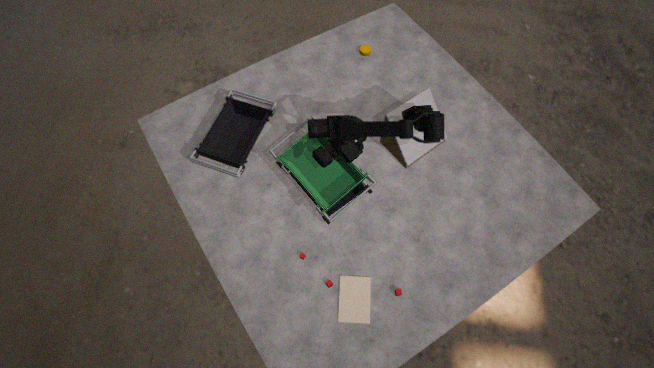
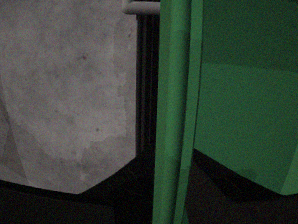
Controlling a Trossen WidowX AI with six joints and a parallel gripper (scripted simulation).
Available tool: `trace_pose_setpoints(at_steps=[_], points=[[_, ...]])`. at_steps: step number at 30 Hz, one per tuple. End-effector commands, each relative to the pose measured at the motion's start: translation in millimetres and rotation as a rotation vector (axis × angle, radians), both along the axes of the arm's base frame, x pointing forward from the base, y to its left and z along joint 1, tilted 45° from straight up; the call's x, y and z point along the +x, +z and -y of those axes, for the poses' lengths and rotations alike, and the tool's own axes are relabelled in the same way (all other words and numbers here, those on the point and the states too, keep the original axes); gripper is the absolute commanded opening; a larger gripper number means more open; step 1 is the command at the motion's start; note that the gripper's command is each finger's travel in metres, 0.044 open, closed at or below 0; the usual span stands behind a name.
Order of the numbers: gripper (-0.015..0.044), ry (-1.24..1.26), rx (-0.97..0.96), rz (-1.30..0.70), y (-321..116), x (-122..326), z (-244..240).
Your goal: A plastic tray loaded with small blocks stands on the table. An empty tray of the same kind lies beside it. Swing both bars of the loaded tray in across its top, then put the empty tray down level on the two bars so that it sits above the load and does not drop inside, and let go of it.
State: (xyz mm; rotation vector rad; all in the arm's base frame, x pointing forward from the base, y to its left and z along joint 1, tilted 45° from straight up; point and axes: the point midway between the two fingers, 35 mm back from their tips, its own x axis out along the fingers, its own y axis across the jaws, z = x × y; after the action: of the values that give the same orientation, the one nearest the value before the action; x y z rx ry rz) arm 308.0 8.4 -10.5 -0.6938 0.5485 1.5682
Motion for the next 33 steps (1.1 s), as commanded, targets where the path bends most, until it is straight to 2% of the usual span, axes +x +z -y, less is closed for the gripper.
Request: trace_pose_setpoints(at_steps=[1,33], points=[[0.0,0.015,-0.006,-0.015,-3.0,-3.8,-3.5],[0.0,0.015,-0.006,-0.015,-9.0,-7.4,-8.4]])
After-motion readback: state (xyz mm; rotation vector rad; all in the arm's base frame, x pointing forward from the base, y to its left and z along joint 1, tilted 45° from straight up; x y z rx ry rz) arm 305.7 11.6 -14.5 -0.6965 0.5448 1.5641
